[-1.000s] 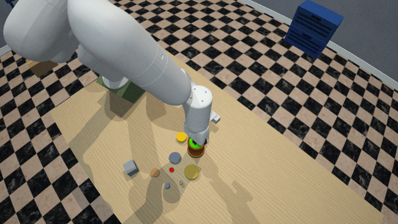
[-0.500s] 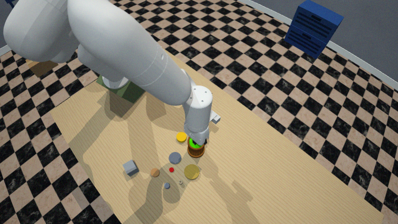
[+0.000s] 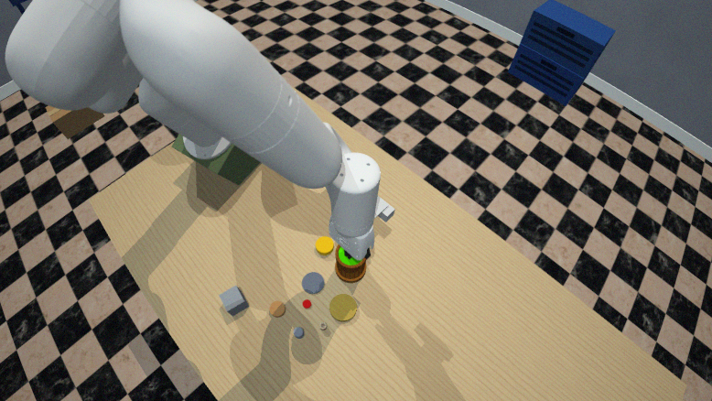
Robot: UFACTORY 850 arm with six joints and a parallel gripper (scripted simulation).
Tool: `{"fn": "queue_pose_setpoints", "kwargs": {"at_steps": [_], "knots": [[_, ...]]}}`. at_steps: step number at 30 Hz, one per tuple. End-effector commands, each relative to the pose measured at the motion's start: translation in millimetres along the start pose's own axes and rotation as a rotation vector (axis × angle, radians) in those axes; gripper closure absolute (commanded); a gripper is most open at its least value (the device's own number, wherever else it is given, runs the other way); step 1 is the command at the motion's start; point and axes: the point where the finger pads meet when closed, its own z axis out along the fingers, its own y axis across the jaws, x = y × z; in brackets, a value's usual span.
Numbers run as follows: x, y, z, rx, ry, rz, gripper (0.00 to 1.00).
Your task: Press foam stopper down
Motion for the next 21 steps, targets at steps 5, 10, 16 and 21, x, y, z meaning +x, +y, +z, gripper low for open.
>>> {"fn": "queue_pose_setpoints", "kwargs": {"at_steps": [5,10,16,21], "knots": [[0.1,0.9,-3.0,-0.002,0.000,0.000,1.00],[0.1,0.8,-5.6,-0.002,0.000,0.000,1.00],[0.1,0.8,-9.2,-0.002,0.000,0.000,1.00],[0.1,0.8,-11.0,-0.002,0.000,0.000,1.00]]}}
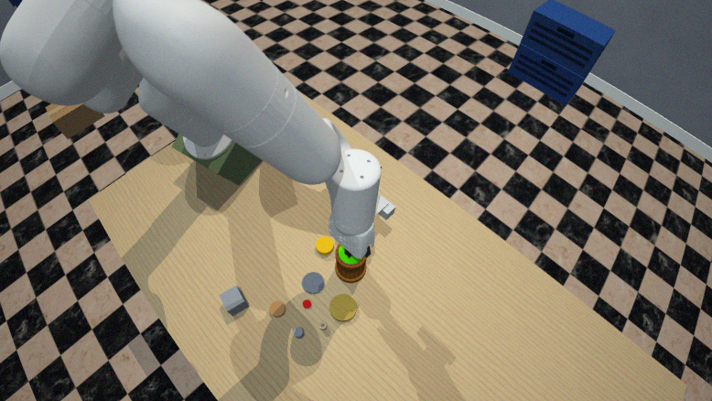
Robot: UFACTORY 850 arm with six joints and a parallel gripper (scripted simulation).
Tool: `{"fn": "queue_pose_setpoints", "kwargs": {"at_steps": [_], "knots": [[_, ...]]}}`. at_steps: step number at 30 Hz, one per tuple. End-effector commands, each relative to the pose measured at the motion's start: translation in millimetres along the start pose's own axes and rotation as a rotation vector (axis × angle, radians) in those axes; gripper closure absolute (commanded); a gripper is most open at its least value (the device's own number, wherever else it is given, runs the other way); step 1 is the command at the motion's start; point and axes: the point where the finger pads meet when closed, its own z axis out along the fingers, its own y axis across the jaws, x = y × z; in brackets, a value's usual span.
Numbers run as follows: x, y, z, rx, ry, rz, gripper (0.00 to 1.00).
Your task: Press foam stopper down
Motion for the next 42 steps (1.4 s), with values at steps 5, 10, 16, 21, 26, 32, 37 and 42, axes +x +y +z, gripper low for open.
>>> {"fn": "queue_pose_setpoints", "kwargs": {"at_steps": [5,10,16,21,26,32,37,42], "knots": [[0,1,-5,-0.002,0.000,0.000,1.00],[0,1,-7,-0.002,0.000,0.000,1.00],[0,1,-9,-0.002,0.000,0.000,1.00],[0,1,-10,-0.002,0.000,0.000,1.00],[0,1,-11,-0.002,0.000,0.000,1.00],[0,1,-11,-0.002,0.000,0.000,1.00],[0,1,-14,-0.002,0.000,0.000,1.00],[0,1,-27,-0.002,0.000,0.000,1.00]]}}
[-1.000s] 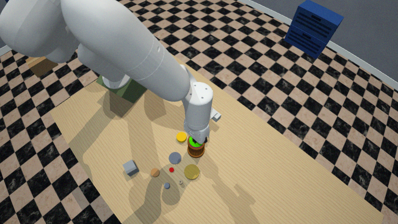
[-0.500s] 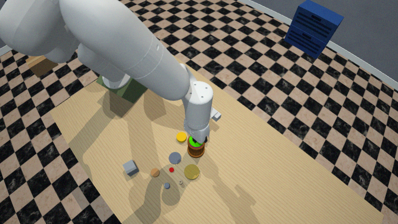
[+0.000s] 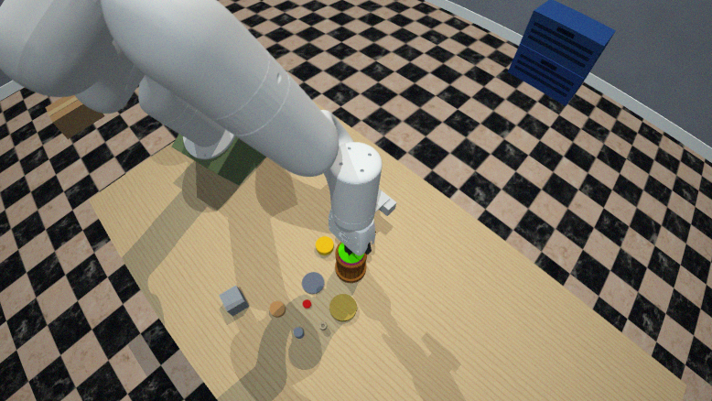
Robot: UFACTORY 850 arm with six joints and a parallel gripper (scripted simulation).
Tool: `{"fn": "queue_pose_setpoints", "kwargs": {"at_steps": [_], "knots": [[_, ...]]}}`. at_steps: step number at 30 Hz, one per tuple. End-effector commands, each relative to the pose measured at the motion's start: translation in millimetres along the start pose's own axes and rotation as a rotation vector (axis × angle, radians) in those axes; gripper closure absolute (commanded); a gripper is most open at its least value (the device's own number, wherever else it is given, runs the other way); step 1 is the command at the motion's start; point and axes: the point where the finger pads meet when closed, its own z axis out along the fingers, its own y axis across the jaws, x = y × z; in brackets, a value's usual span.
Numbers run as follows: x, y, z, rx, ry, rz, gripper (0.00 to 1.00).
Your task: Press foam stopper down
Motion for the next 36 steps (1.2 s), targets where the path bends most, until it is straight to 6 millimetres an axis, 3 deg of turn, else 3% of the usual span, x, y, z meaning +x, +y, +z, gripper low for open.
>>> {"fn": "queue_pose_setpoints", "kwargs": {"at_steps": [1,7,36], "knots": [[0,1,-14,-0.002,0.001,0.000,1.00],[0,1,-25,-0.002,0.001,0.000,1.00],[0,1,-20,-0.002,0.001,0.000,1.00]]}}
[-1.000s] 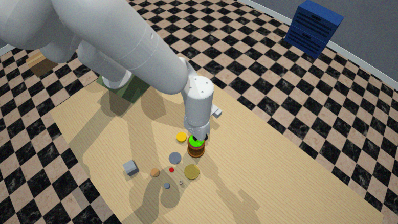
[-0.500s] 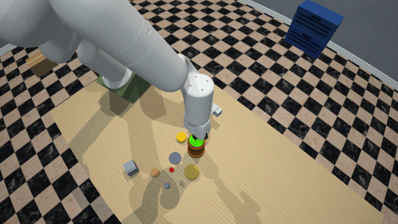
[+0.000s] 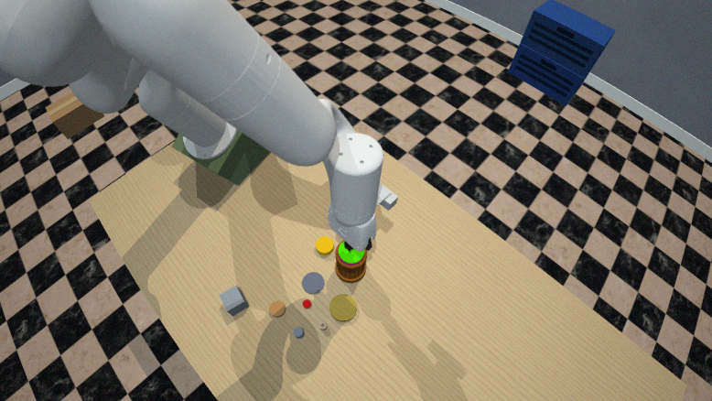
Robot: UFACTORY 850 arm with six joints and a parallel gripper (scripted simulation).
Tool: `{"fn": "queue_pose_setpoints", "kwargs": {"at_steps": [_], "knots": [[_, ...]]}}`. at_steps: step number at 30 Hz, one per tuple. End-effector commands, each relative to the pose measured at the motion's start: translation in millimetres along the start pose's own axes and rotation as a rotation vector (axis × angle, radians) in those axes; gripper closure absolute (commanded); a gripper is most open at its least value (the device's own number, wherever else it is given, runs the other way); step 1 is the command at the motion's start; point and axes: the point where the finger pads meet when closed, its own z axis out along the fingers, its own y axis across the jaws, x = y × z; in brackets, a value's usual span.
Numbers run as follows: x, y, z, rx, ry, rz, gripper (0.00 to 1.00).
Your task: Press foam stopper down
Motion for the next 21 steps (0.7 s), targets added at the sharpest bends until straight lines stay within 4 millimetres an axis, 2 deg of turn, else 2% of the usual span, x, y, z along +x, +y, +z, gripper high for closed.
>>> {"fn": "queue_pose_setpoints", "kwargs": {"at_steps": [1,7,16,21], "knots": [[0,1,2,-0.002,0.000,0.000,1.00],[0,1,4,-0.002,0.000,0.000,1.00],[0,1,27,-0.002,0.000,0.000,1.00],[0,1,30,-0.002,0.000,0.000,1.00]]}}
